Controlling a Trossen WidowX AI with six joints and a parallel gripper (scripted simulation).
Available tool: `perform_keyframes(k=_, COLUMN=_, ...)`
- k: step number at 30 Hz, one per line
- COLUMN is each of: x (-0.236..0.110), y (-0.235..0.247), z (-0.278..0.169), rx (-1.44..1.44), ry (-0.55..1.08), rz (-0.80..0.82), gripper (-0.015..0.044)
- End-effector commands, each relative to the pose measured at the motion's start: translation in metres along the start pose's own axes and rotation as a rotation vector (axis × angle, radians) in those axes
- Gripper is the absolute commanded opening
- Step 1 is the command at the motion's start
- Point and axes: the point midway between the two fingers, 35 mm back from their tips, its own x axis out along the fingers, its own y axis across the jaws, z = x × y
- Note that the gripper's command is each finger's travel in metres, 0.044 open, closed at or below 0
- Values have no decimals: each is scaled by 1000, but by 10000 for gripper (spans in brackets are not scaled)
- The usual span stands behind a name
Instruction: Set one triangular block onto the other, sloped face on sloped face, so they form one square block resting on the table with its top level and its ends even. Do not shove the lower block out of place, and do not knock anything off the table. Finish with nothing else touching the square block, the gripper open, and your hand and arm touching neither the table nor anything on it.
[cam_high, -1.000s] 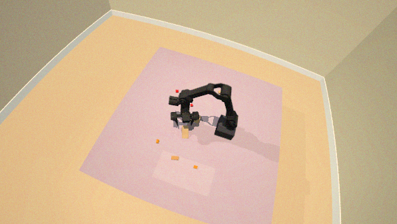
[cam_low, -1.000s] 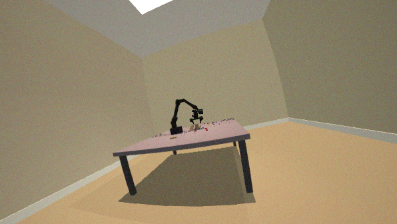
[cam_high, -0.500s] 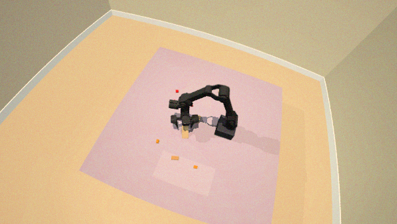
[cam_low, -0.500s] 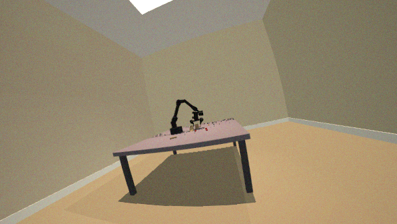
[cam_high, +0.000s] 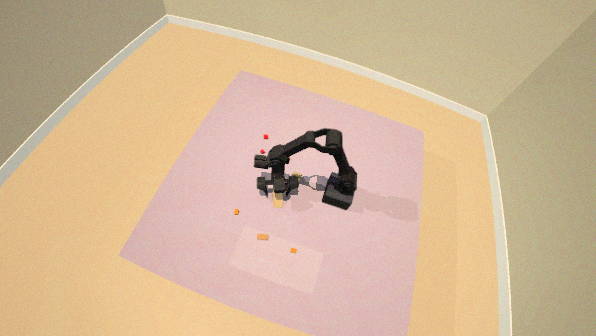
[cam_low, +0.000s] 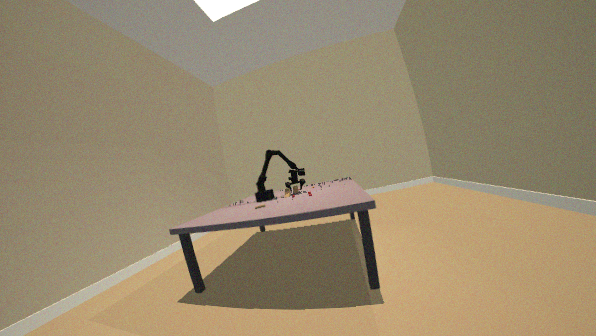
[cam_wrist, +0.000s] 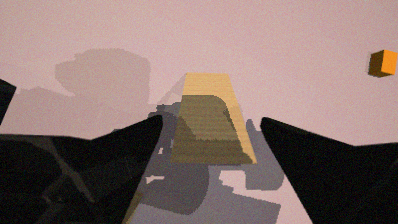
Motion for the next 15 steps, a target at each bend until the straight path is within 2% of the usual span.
perform_keyframes(k=1, x=7, y=3, z=1, rx=7, ry=-7, rz=4, gripper=440)
perform_keyframes(k=7, x=14, y=4, z=2, rx=7, ry=-8, rz=4, gripper=440)
perform_keyframes(k=15, x=14, y=4, z=2, rx=7, ry=-8, rz=4, gripper=230)
